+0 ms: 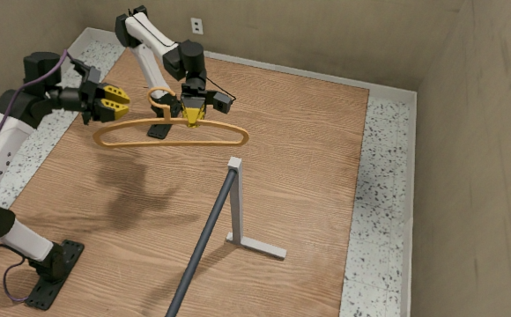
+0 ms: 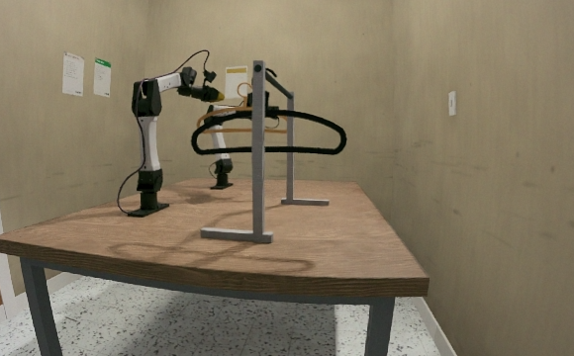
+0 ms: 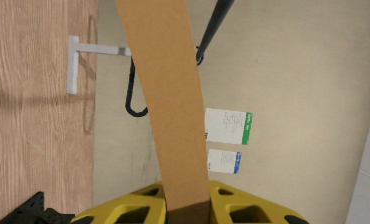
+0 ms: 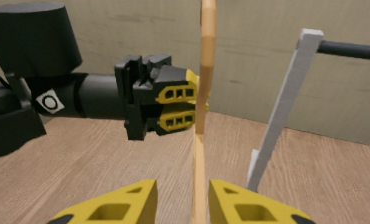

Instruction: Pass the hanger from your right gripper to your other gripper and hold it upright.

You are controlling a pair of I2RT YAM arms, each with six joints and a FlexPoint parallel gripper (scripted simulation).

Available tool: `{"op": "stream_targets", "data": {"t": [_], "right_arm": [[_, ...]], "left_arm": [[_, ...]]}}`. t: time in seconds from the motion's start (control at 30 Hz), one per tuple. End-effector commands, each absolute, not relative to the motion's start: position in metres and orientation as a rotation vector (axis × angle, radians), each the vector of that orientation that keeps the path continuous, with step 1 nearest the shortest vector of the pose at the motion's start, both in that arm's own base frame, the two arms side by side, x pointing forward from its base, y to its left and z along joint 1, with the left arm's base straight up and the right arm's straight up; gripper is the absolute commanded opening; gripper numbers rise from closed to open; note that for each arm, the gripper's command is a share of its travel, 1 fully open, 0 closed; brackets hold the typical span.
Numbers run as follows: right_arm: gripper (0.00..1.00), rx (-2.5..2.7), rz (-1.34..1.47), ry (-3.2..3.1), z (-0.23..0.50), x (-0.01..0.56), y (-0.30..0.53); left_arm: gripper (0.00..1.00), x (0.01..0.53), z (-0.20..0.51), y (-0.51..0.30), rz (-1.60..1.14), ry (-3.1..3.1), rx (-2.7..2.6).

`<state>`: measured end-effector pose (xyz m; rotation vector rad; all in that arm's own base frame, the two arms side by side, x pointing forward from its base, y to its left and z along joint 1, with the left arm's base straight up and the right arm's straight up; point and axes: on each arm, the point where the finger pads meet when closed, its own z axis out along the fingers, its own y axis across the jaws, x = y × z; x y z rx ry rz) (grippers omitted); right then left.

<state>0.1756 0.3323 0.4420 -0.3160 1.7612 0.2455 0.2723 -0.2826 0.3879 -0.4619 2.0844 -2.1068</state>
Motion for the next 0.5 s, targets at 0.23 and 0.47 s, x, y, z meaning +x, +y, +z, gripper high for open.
{"op": "stream_targets", "data": {"t": [0.23, 0.47], "right_arm": [[0.28, -0.264, 0.214, 1.778, 0.4513, 0.1612, 0.3176], [0.28, -0.264, 0.214, 1.779, 0.4513, 0.1612, 0.3177]], "left_arm": [[0.0, 0.2722, 0.3968, -0.2836, -2.122, 2.063, -0.449], [0.0, 0.2722, 0.3968, -0.2836, -2.122, 2.063, -0.449]]}}
